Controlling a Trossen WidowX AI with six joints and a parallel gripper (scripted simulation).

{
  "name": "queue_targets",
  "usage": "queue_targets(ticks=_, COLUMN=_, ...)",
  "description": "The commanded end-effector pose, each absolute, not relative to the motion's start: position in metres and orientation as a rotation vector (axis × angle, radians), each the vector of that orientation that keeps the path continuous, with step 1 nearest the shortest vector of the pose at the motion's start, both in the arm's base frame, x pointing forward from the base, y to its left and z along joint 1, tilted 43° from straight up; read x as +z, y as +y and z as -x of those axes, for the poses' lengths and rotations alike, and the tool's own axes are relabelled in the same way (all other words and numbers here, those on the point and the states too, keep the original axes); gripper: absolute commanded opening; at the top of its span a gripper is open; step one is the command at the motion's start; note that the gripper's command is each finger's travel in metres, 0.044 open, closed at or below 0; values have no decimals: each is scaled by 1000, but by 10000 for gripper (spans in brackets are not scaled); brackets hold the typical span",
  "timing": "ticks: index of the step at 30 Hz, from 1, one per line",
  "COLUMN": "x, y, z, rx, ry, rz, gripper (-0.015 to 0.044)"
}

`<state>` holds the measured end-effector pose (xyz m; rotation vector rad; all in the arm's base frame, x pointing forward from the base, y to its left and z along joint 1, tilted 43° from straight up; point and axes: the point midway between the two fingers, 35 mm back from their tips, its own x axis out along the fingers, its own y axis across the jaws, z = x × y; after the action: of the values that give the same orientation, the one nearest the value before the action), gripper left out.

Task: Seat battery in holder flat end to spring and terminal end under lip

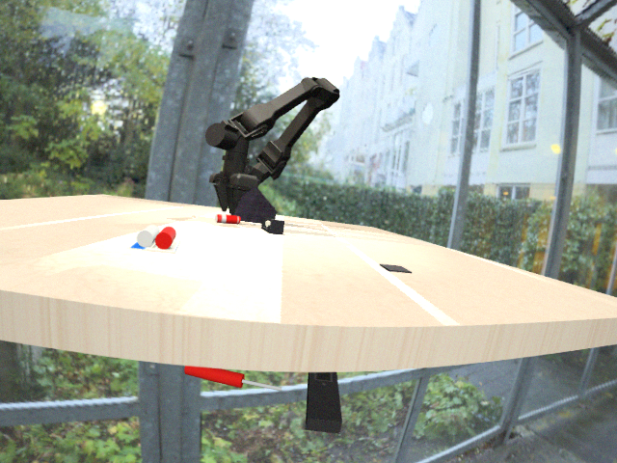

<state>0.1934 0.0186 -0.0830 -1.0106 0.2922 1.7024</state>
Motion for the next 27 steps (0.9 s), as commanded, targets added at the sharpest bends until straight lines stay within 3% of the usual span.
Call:
queue_targets(ticks=1, x=-88, y=24, z=-191, rx=1704, ry=295, rz=994, gripper=232)
queue_targets(ticks=14, x=-100, y=36, z=-188, rx=1705, ry=293, rz=992, gripper=232)
queue_targets(ticks=19, x=-100, y=36, z=-188, rx=1705, ry=293, rz=992, gripper=100)
queue_targets(ticks=27, x=-100, y=36, z=-188, rx=1705, ry=293, rz=992, gripper=70)
